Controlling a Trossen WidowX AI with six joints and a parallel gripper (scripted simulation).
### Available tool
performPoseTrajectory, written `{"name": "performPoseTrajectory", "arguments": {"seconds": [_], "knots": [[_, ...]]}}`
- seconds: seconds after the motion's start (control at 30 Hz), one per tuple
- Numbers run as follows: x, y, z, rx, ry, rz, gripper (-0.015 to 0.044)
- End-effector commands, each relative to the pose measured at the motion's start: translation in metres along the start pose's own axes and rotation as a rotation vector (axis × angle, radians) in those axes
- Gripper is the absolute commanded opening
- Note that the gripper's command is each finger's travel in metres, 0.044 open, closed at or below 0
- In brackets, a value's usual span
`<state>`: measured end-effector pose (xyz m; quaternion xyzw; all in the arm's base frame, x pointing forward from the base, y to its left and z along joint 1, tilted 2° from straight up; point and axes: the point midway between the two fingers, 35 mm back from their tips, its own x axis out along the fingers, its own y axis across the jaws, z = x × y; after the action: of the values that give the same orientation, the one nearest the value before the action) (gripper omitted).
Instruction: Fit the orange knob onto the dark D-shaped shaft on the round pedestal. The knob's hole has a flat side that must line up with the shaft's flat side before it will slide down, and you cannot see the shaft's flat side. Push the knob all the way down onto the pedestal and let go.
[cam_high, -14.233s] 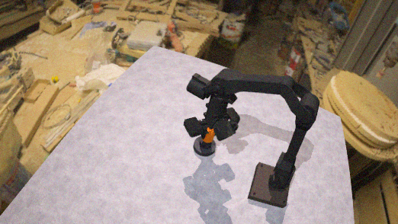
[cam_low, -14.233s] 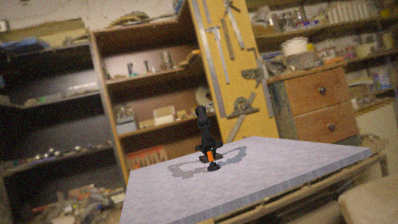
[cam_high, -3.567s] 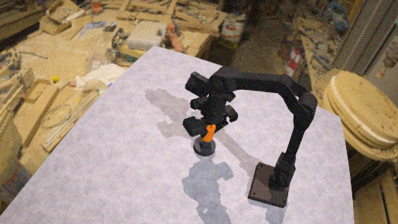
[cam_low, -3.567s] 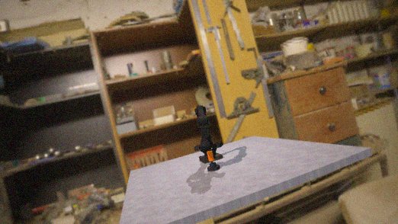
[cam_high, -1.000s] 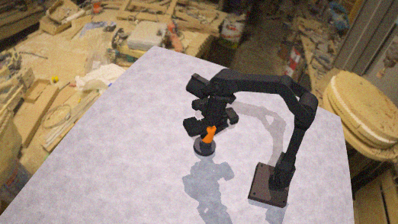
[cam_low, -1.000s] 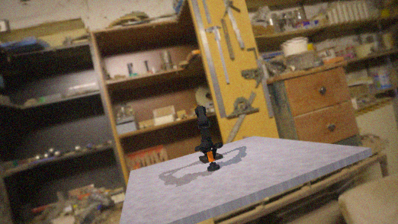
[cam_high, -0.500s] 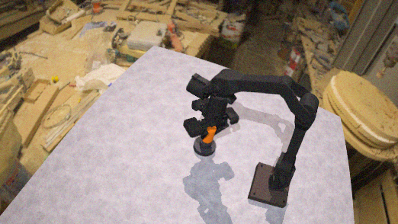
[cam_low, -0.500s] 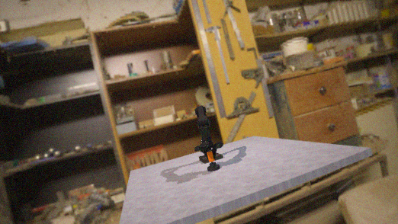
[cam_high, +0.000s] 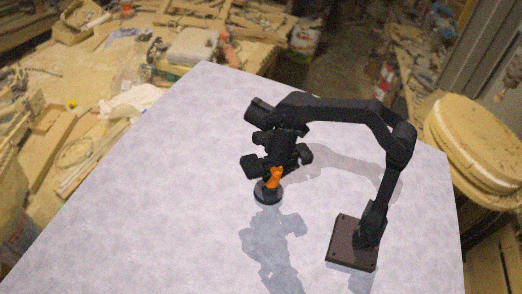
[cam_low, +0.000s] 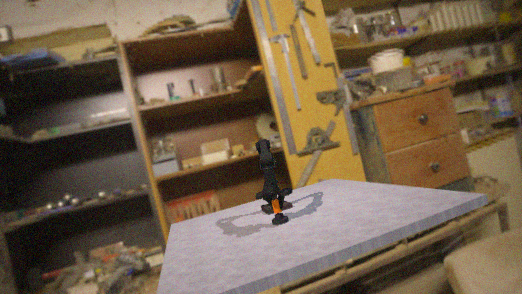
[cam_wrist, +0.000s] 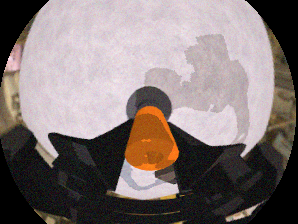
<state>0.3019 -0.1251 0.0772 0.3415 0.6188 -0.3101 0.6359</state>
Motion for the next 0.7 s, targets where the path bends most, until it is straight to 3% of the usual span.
{"name": "performPoseTrajectory", "arguments": {"seconds": [0.0, 0.67], "knots": [[0.0037, 0.0001, -0.0003, -0.029, 0.001, 0.000, 0.0000], [0.0126, -0.0008, -0.0019, -0.064, 0.001, 0.000, 0.0000]]}}
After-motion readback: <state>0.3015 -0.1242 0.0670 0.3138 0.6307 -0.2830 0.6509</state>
